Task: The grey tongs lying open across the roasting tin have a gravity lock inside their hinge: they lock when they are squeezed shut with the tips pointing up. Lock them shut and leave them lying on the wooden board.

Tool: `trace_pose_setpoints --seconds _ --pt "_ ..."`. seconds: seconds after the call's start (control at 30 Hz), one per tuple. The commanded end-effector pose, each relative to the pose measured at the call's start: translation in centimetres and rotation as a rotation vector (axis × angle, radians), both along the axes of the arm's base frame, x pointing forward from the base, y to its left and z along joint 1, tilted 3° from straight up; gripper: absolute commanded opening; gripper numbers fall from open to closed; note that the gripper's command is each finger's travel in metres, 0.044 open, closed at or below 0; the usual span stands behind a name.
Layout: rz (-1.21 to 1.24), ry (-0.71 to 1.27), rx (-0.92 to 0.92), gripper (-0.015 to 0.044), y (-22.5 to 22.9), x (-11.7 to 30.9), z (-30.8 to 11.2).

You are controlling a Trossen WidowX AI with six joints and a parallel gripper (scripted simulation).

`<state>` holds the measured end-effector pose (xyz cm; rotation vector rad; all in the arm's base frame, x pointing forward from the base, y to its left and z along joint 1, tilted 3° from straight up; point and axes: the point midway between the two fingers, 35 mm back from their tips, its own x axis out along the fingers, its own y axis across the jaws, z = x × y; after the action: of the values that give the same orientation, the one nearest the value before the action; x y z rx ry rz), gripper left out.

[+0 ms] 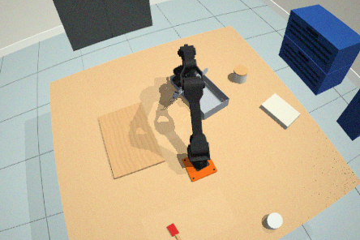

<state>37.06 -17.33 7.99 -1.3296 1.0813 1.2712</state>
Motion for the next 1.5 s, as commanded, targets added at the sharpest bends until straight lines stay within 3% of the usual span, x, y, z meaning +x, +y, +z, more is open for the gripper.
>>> trace_pose_setpoints --seconds 0.0,0.27,0.7,1.47 --pt "-0.002 -0.018 -0.009 -0.015 -0.3 0.4 2.5" --pt "-0.007 -0.044 -0.024 -0.015 -0.1 -0.9 12.2" --pt "0.027 -0.043 -0.023 -0.015 1.0 -0.5 12.3" --pt "0.562 -0.031 -0.035 -0.015 15.8 1.0 12.7"
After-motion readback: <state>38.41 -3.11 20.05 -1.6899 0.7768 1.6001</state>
